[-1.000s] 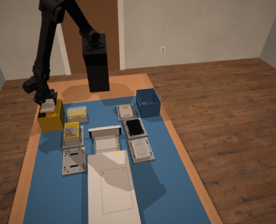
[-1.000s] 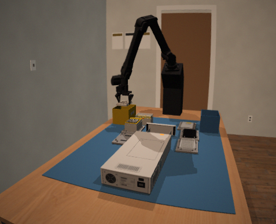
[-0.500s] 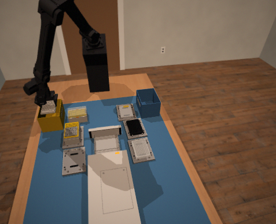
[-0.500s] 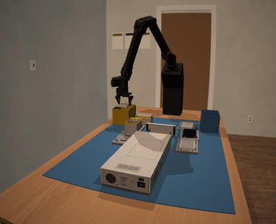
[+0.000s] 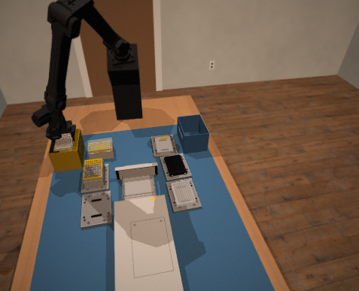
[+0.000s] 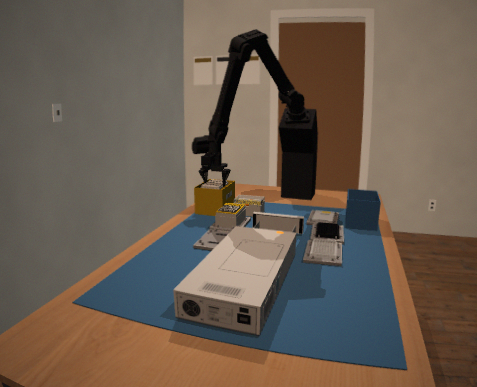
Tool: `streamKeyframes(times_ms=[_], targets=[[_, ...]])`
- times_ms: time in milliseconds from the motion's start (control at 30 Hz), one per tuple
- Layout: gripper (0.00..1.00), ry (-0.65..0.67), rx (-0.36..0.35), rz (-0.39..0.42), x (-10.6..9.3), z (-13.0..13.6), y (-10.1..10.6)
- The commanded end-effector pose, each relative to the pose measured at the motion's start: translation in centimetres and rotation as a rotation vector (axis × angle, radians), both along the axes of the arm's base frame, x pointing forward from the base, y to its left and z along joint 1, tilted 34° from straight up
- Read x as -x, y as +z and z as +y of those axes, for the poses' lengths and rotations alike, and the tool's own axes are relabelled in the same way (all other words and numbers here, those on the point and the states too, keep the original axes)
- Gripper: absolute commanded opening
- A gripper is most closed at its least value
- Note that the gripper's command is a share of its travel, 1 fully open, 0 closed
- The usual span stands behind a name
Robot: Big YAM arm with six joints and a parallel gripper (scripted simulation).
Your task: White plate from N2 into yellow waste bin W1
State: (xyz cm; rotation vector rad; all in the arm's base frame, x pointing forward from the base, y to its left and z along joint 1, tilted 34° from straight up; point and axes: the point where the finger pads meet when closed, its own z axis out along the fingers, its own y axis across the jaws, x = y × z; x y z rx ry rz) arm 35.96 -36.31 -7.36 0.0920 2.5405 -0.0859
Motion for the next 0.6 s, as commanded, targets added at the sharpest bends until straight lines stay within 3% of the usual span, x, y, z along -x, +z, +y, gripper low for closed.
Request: streamKeyframes(times_ms=[0,233,567], targets=[[0.00,-0.003,-0.004,-0.003,-0.99,0.09,-0.63],[0.00,-0.010,-0.012,0.003,-0.97,0.00,-1.45],[0.00,-0.008,-0.001,-0.003,-0.69,-0.26,-0.73]])
